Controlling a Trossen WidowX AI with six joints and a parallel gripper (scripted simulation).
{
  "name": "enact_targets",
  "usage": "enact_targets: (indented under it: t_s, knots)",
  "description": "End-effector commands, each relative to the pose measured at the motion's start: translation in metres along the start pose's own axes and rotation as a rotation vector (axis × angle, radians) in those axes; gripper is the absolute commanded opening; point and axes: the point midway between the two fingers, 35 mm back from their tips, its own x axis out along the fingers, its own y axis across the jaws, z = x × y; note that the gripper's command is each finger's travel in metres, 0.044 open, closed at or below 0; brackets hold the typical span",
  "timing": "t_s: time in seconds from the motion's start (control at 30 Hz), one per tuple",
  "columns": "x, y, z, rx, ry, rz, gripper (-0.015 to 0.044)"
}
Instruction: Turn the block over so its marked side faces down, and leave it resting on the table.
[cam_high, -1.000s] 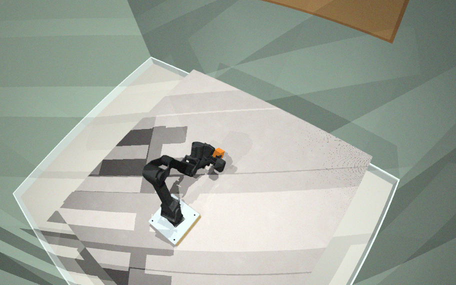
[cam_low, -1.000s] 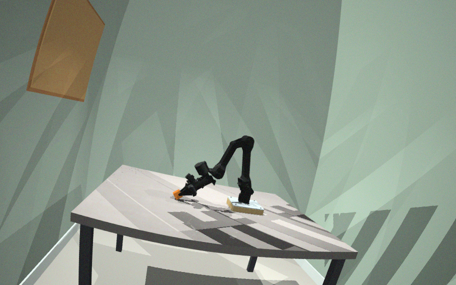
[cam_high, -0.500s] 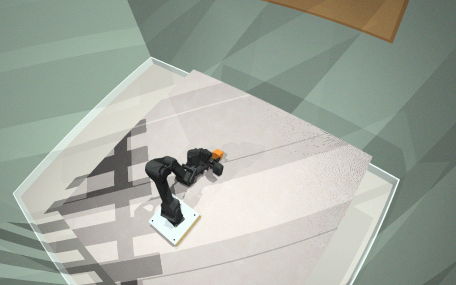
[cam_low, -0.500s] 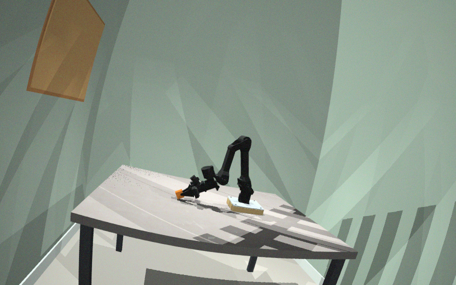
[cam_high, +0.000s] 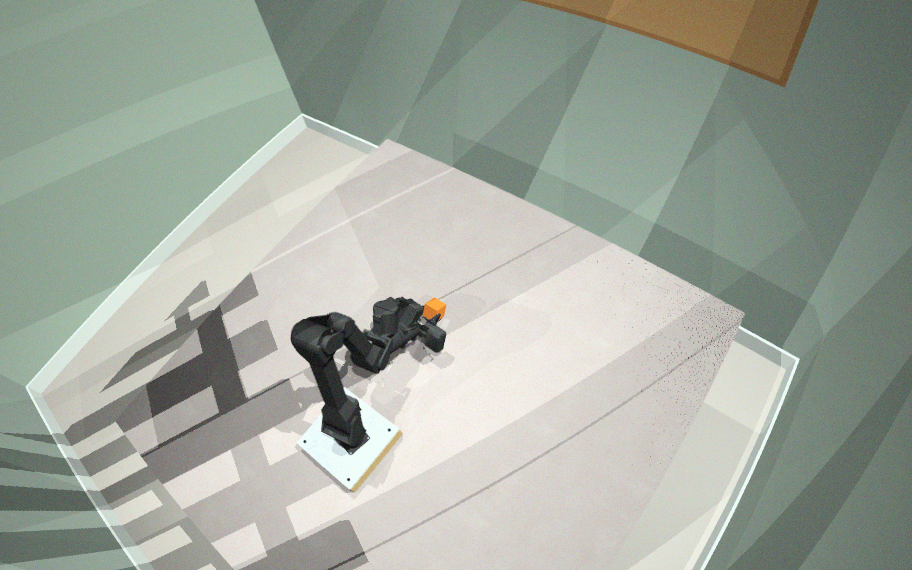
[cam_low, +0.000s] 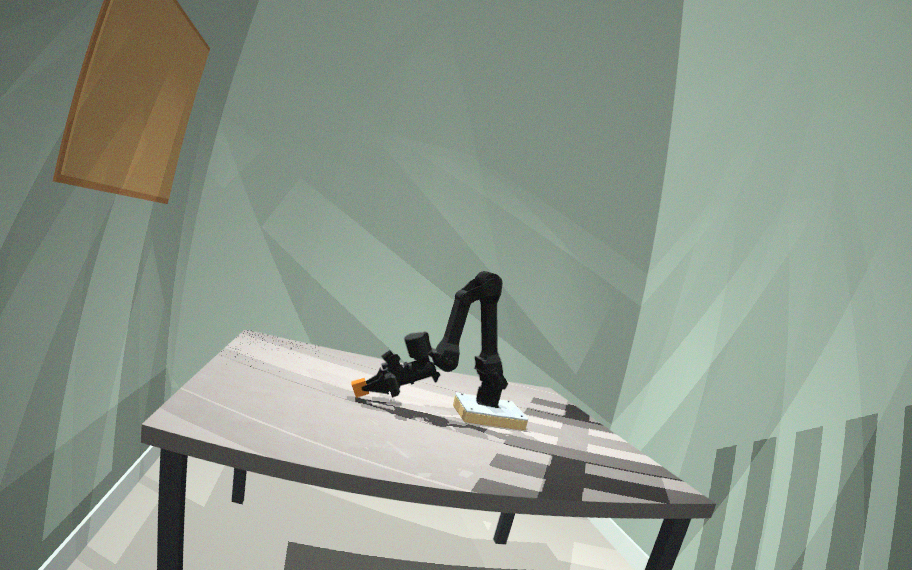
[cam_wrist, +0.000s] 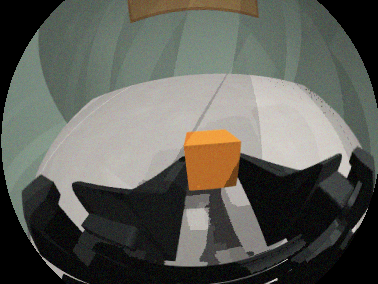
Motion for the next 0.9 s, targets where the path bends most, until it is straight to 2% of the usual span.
enact_targets:
  t_s: [0.0, 0.47, 0.87]
  knots:
    - [-0.0005, -0.0006, 0.0002, -0.004, -0.004, -0.004, 0.0079]
    - [-0.0005, -0.0006, 0.0002, -0.004, -0.004, -0.004, 0.0440]
    - [-0.0005, -0.0006, 0.0002, -0.004, -0.004, -0.004, 0.0440]
